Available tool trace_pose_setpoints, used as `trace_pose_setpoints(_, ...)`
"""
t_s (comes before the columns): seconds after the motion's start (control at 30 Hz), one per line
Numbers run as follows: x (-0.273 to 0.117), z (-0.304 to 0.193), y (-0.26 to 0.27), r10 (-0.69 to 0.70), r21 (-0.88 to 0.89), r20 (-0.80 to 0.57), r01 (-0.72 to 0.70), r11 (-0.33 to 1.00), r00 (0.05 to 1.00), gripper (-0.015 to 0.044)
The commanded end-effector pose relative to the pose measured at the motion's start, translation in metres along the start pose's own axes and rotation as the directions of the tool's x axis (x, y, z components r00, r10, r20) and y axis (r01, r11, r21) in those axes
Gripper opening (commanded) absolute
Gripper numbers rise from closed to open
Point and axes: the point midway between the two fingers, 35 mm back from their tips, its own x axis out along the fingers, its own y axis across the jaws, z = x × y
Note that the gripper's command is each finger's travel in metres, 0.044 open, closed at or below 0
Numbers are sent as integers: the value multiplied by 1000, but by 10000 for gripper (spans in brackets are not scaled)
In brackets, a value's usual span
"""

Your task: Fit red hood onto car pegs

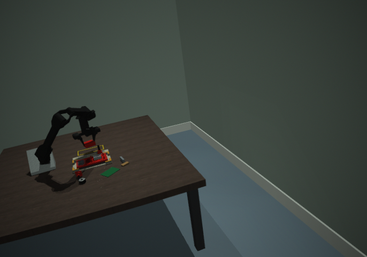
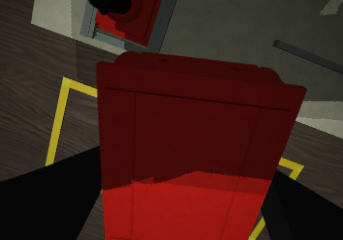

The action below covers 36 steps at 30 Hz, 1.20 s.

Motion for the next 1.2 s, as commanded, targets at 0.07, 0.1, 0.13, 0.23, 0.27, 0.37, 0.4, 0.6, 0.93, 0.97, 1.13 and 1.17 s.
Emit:
trace_pose_setpoints(0.07,-23,1,2,3,12,-8,-3,1000,1000,0)
trace_pose_setpoints(0.1,-26,0,2,3,12,-8,-3,1000,1000,0)
trace_pose_setpoints(0.13,-29,0,2,3,12,-8,-3,1000,1000,0)
trace_pose_setpoints(0.23,-38,0,2,3,12,-8,-3,1000,1000,0)
trace_pose_setpoints(0.27,-40,0,2,3,12,-8,-3,1000,1000,0)
trace_pose_setpoints(0.37,-43,0,2,3,12,-8,-3,1000,1000,0)
trace_pose_setpoints(0.4,-43,0,2,3,12,-8,-3,1000,1000,0)
trace_pose_setpoints(0.6,-42,16,5,-4,-114,-7,3,993,1000,0)
trace_pose_setpoints(0.93,-43,52,10,-24,-364,-15,17,931,1000,0)
trace_pose_setpoints(0.97,-43,56,11,-26,-388,-16,18,921,1000,0)
trace_pose_setpoints(1.13,-44,74,12,-35,-503,-19,21,864,999,0)
trace_pose_setpoints(1.17,-44,78,12,-37,-525,-20,21,851,999,0)
